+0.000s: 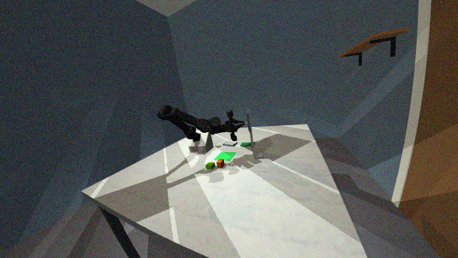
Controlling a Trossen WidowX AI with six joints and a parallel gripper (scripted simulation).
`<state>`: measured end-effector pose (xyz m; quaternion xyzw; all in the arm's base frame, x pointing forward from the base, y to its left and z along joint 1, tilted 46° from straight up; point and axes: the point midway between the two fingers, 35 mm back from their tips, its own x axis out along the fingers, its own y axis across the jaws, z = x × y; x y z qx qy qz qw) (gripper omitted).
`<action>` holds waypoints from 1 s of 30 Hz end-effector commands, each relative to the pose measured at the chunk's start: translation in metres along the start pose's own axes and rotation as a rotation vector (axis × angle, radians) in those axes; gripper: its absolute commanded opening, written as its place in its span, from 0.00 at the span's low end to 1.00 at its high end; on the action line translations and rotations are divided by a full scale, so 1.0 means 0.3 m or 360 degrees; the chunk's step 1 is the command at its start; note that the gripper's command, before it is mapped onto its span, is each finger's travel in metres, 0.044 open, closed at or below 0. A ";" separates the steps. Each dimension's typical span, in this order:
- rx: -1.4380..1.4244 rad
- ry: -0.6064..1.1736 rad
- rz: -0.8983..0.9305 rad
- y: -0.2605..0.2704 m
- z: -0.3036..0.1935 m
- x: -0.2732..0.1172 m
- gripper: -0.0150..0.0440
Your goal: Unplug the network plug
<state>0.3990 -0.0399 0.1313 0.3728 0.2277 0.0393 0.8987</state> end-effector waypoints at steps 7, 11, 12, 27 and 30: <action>0.0000 0.0000 -0.0002 -0.002 -0.006 -0.023 0.25; 0.0000 0.0000 -0.0002 -0.002 -0.007 -0.030 0.25; 0.0000 0.0000 -0.0003 -0.002 -0.007 -0.032 0.25; 0.0000 0.0000 -0.0003 -0.002 -0.011 -0.059 0.25; 0.0000 0.0000 -0.0003 -0.002 -0.011 -0.065 0.25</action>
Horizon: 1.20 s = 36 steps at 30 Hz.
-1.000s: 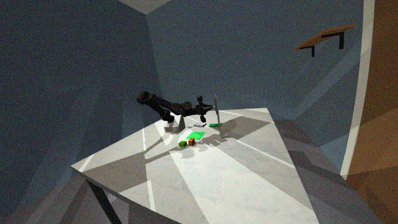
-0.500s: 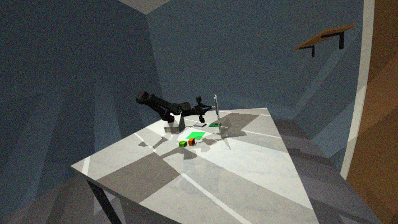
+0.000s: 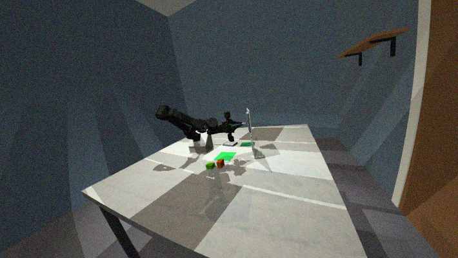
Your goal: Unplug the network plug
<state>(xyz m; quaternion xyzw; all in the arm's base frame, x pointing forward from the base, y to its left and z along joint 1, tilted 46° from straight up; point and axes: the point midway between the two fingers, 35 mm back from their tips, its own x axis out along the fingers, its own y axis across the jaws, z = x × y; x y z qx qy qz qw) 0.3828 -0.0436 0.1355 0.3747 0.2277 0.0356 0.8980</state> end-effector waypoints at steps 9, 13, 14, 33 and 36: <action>-0.0009 0.0005 0.0006 0.002 -0.006 -0.025 0.25; -0.0009 0.0005 0.0005 0.002 -0.007 -0.032 0.25; -0.0009 0.0005 0.0005 0.002 -0.008 -0.034 0.25; -0.0009 0.0005 0.0005 0.002 -0.012 -0.067 0.25; -0.0009 0.0005 0.0005 0.002 -0.013 -0.072 0.25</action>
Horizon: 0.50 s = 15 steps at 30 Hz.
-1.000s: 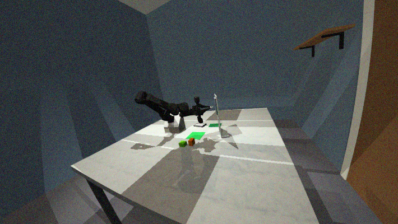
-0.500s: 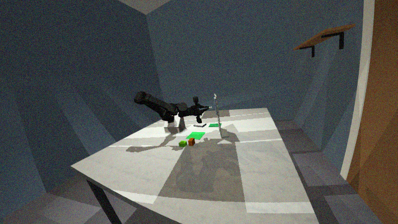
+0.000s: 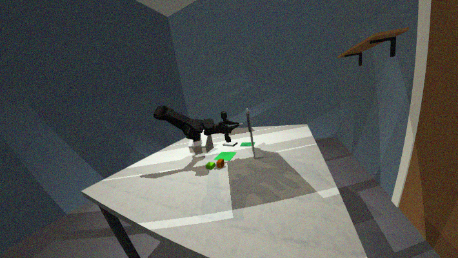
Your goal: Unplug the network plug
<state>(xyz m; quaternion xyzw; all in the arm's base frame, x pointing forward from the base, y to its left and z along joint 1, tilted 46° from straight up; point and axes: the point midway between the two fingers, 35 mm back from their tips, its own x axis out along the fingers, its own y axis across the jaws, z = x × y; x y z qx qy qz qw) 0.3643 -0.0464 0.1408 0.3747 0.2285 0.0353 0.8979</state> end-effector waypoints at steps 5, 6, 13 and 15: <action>-0.0010 0.0004 0.0006 0.003 -0.005 -0.016 0.25; -0.0010 0.0004 0.0006 0.003 -0.005 -0.018 0.25; -0.0010 0.0004 0.0006 0.003 -0.007 -0.030 0.25; -0.0010 0.0004 0.0006 0.003 -0.008 -0.034 0.25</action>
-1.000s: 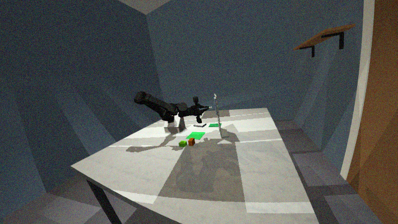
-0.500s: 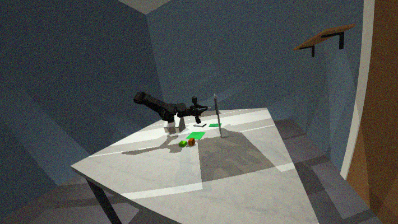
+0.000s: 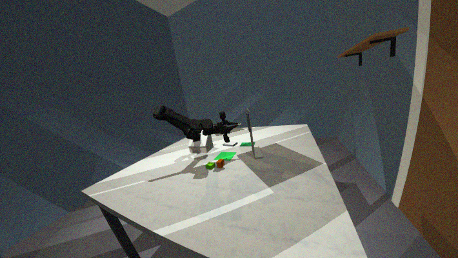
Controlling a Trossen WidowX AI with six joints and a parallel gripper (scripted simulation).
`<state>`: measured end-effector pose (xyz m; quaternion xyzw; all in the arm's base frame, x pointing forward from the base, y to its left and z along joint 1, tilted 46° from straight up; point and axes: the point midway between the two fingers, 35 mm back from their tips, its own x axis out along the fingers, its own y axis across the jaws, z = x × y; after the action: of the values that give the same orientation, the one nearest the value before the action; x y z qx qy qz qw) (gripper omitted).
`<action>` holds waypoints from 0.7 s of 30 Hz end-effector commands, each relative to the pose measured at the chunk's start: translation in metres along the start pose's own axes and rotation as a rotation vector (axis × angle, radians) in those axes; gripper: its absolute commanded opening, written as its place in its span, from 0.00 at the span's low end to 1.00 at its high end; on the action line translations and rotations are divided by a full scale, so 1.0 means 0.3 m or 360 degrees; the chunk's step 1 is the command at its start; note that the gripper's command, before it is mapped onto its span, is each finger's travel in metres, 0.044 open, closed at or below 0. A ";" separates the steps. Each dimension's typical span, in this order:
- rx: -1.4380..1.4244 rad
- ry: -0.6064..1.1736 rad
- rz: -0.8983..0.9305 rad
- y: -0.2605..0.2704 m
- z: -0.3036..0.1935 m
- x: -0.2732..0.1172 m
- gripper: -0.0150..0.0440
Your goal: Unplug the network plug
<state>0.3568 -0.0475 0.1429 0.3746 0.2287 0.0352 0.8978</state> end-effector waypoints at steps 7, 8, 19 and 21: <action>-0.0010 0.0003 0.0006 0.003 -0.006 -0.020 0.25; -0.0010 0.0003 0.0006 0.003 -0.006 -0.022 0.25; 0.0000 0.0001 -0.0001 0.007 -0.006 -0.031 0.25; -0.0001 0.0002 -0.0001 0.028 -0.009 -0.035 0.25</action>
<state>0.3474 -0.0460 0.1456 0.3740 0.2317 0.0365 0.8973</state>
